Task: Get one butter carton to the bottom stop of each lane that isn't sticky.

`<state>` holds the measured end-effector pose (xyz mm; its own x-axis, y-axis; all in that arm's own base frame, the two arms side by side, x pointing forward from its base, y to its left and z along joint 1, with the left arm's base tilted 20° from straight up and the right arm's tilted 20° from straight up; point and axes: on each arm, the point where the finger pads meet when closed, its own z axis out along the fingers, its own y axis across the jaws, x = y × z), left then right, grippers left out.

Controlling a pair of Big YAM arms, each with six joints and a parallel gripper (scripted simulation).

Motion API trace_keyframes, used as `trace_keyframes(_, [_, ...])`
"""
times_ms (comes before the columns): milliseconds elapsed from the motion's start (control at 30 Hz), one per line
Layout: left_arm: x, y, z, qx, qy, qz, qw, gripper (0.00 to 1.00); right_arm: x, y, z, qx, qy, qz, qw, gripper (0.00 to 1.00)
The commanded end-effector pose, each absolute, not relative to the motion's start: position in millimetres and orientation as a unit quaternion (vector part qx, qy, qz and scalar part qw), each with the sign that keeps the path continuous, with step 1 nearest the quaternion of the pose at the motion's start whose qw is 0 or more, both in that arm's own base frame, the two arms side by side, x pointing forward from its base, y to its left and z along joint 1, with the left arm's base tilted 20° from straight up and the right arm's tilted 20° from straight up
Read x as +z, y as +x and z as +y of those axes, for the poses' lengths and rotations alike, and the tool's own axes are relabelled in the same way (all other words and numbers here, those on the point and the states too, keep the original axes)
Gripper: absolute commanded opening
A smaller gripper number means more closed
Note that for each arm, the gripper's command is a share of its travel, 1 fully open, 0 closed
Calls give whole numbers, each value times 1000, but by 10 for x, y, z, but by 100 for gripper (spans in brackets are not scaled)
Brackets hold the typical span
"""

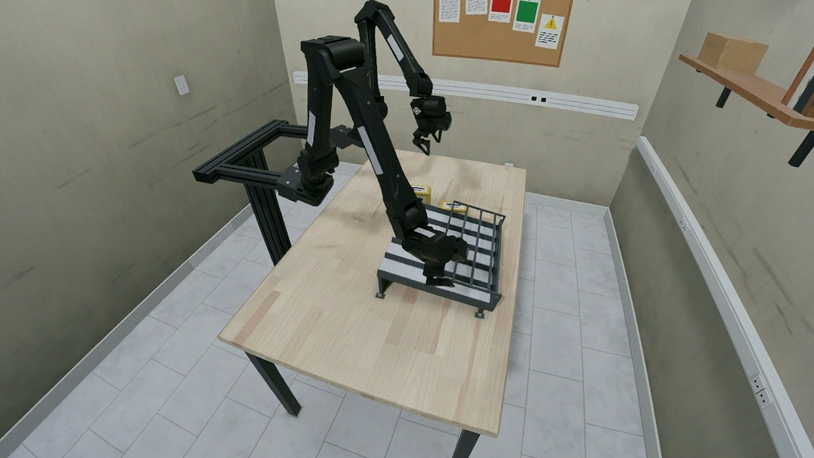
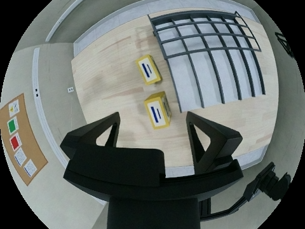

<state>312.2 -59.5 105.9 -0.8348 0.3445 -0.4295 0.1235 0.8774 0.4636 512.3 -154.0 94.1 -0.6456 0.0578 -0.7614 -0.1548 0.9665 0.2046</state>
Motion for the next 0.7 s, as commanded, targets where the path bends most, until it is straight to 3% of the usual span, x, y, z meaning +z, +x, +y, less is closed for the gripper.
trace_keyframes(0, [1191, 3639, -581, 219, 82, 925, 301, 91, 891, 5242, -1053, 116, -164, 888, 413, 100])
trace_keyframes(667, [865, 4674, -141, 201, -32, 911, 359, 91, 607, 4700, 1180, 183, -540, 717, 400, 100])
